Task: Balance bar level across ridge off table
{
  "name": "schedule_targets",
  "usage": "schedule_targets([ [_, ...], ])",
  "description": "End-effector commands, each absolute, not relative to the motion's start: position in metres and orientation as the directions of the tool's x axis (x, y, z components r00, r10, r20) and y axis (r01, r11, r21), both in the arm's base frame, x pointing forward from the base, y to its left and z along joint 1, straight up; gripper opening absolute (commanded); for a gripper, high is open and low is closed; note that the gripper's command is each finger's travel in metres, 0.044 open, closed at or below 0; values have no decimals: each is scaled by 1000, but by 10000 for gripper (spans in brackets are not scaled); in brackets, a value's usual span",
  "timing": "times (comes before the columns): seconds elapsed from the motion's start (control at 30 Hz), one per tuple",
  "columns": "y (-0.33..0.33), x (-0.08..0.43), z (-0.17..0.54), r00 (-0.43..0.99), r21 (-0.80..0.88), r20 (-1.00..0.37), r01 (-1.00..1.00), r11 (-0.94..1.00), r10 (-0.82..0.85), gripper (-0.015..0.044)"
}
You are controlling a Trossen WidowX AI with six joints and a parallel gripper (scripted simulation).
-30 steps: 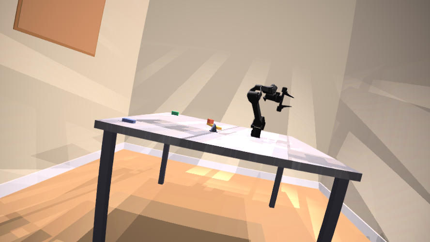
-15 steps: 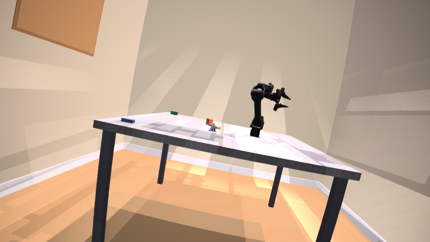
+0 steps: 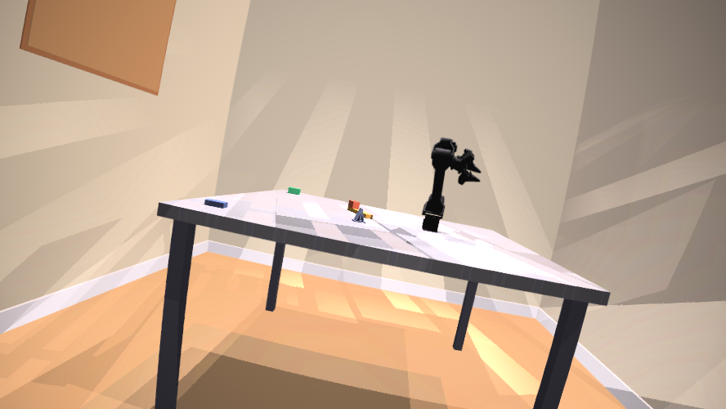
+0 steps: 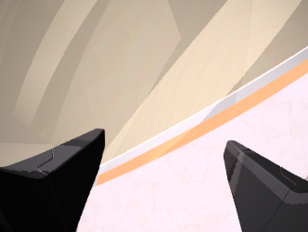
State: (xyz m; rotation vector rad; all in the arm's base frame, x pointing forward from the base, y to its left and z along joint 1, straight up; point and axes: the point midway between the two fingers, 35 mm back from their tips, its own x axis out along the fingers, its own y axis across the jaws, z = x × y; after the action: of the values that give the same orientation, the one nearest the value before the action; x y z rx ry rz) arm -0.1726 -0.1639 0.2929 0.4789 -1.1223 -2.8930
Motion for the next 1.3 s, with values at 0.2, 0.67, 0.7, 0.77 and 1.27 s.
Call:
schedule_targets([
  [0.2,-201,-149,285,-898,389,-357,107,-915,-256,315],
  [0.67,-246,-103,272,-775,-23,-467,493,-870,-427,315],
  [0.7,-249,-99,271,-764,-51,-475,519,-853,-437,315],
  [0.77,-254,-92,269,-743,-107,-490,571,-814,-456,315],
  [1.27,-281,-34,256,-576,-406,-598,817,-409,-557,315],
])
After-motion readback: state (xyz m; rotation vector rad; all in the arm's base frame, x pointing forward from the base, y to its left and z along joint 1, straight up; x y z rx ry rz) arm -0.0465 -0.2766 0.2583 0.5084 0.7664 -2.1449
